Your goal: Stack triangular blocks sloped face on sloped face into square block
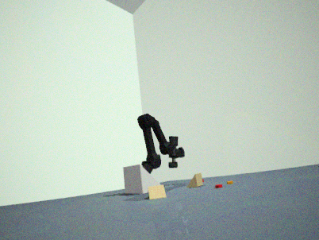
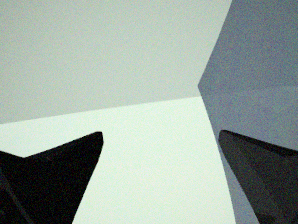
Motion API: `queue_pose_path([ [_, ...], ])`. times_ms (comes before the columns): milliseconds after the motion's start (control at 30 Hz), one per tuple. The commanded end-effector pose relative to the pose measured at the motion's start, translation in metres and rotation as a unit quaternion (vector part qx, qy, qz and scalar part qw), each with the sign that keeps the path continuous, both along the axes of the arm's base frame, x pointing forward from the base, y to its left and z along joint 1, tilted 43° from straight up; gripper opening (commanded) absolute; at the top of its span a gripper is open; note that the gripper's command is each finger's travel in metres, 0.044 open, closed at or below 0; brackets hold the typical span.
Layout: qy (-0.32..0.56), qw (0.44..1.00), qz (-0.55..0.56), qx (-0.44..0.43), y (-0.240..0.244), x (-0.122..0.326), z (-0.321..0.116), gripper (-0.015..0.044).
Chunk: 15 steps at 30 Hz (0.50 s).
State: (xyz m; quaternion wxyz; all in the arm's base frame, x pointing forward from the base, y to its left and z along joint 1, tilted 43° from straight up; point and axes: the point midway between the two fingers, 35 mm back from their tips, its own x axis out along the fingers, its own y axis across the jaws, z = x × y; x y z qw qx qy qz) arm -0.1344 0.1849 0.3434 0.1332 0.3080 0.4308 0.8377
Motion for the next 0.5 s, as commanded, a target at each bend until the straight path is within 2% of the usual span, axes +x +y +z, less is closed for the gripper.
queue_pose_path([
  [0,-0.023,0.993,-0.112,-0.021,0.040,0.036,-0.015,0.0440],
  [233,-0.071,0.946,-0.308,-0.071,0.088,0.125,-0.052,0.0440],
  [467,-0.112,0.860,-0.478,-0.138,0.092,0.228,-0.096,0.0440],
])
